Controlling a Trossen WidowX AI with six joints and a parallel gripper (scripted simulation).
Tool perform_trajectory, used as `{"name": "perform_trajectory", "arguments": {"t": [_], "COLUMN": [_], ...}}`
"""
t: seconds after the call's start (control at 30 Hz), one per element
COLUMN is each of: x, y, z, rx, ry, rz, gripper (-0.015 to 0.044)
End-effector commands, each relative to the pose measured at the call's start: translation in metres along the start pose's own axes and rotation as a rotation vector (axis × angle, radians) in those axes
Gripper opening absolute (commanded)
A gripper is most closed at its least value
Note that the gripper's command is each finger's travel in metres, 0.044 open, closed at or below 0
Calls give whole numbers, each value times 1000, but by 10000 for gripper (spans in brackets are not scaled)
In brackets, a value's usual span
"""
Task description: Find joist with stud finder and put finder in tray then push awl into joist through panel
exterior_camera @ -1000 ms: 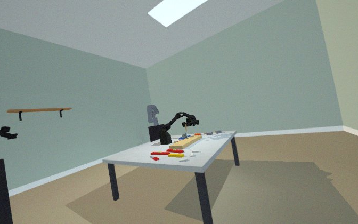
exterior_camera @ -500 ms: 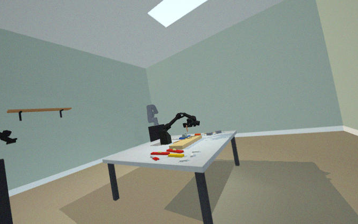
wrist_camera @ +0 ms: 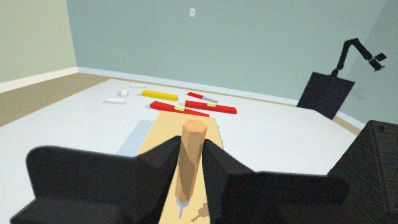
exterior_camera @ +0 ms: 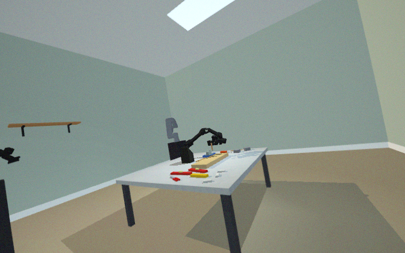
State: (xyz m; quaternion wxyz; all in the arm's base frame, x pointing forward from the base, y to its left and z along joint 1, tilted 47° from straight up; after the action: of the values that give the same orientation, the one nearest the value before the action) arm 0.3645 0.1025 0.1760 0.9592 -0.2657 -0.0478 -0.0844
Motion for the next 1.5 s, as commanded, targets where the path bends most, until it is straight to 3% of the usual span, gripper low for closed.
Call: {"name": "perform_trajectory", "arguments": {"t": [0.0,1.47], "x": [-1,-10], "y": [5,45], "z": [-1,-9], "rx": [0,1], "ry": [-1,0], "rz": [-5,-5], "gripper": [0,0]}}
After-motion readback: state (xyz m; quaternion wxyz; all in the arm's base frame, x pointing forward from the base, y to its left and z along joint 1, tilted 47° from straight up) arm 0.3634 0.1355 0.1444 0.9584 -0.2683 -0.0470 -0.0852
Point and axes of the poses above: the point midway between the two fingers, 35 mm back from their tips, its own z axis back along the fingers, its own x axis across the jaws, y = z × x, the point moved 10 cm from there along z, back along the fingers, and after that the axes turned 12 degrees about -z, right-handed, at the moved point
